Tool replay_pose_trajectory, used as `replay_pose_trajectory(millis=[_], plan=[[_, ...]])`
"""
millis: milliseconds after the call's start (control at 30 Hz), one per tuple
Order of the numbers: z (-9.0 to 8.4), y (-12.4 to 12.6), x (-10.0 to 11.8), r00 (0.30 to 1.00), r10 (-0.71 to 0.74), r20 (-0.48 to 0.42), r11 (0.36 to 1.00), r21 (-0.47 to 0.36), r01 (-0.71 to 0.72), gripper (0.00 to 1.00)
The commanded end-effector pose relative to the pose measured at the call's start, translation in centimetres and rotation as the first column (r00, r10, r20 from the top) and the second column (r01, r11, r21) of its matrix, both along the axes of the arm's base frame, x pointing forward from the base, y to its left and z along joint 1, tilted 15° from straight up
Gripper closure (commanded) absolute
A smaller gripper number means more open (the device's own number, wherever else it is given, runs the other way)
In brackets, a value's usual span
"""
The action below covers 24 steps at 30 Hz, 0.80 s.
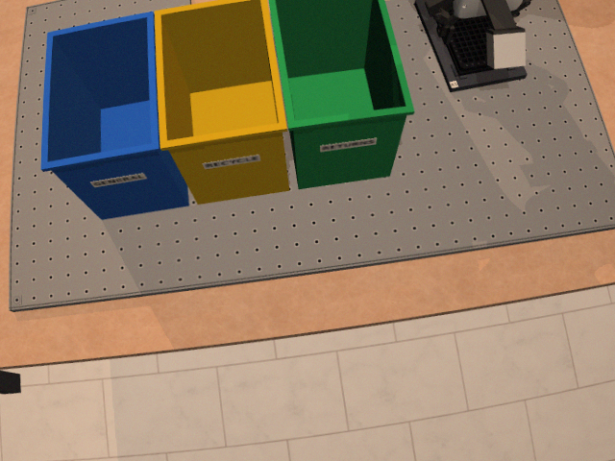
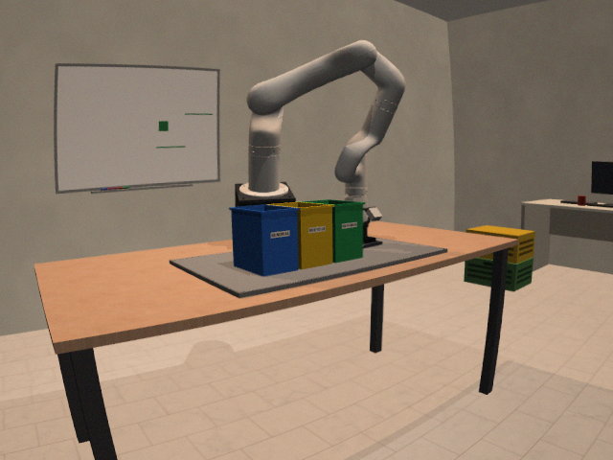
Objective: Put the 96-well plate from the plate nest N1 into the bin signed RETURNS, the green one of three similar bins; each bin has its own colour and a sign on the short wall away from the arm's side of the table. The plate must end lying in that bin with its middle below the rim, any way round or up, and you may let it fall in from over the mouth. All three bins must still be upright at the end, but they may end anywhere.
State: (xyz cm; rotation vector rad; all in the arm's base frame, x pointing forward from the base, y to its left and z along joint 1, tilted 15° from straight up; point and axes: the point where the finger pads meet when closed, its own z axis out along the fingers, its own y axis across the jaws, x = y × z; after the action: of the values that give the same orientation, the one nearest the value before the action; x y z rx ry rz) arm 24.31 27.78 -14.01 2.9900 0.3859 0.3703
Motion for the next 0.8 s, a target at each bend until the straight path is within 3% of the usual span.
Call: replay_pose_trajectory(millis=[0, 767], plan=[[0.03, 0.04, 0.01, 1.000, 0.000, 0.000, 1.000, 0.001, 0.000, 1.00], [0.22, 0.05, -0.04, 1.000, 0.000, 0.000, 1.000, 0.001, 0.000, 1.00]])
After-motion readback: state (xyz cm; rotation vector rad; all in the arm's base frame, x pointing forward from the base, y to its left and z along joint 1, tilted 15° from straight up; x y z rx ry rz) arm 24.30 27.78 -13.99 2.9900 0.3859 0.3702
